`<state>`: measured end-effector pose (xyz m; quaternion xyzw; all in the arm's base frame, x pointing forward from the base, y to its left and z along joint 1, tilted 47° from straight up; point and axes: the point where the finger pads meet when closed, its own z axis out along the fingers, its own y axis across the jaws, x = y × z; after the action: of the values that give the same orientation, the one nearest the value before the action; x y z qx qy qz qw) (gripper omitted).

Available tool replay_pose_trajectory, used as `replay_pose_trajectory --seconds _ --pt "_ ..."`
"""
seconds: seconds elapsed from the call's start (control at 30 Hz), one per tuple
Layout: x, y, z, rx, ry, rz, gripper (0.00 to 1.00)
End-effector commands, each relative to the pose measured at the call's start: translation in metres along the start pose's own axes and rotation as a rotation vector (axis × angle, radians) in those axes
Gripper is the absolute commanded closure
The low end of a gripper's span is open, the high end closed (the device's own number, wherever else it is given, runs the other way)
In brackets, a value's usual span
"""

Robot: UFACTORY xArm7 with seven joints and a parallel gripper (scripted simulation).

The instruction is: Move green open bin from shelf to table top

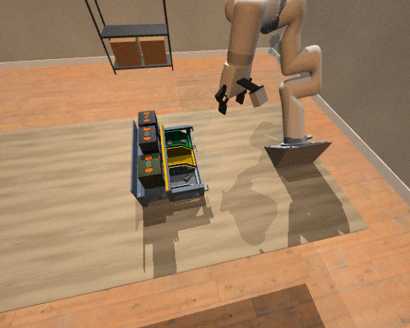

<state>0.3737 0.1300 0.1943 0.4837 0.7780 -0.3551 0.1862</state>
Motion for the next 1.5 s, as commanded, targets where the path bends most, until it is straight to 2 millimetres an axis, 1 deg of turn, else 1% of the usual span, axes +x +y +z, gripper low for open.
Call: replay_pose_trajectory --seconds 0.0,0.07,0.23,0.63,0.8,1.2,1.37,1.47 --pt "0.000 0.001 -0.002 -0.004 0.000 0.002 0.00" --pt "0.000 0.001 -0.002 -0.004 0.000 0.002 0.00" --pt "0.000 0.001 -0.002 -0.004 0.001 0.262 0.00" --pt "0.000 0.001 -0.002 -0.004 0.001 0.262 0.00" --pt "0.000 0.001 -0.002 -0.004 0.001 0.512 0.00" --pt "0.000 0.001 -0.002 -0.004 0.001 0.512 0.00" --pt "-0.046 0.020 -0.002 -0.004 0.001 0.512 0.00" --pt "-0.046 0.020 -0.002 -0.004 0.001 0.512 0.00"
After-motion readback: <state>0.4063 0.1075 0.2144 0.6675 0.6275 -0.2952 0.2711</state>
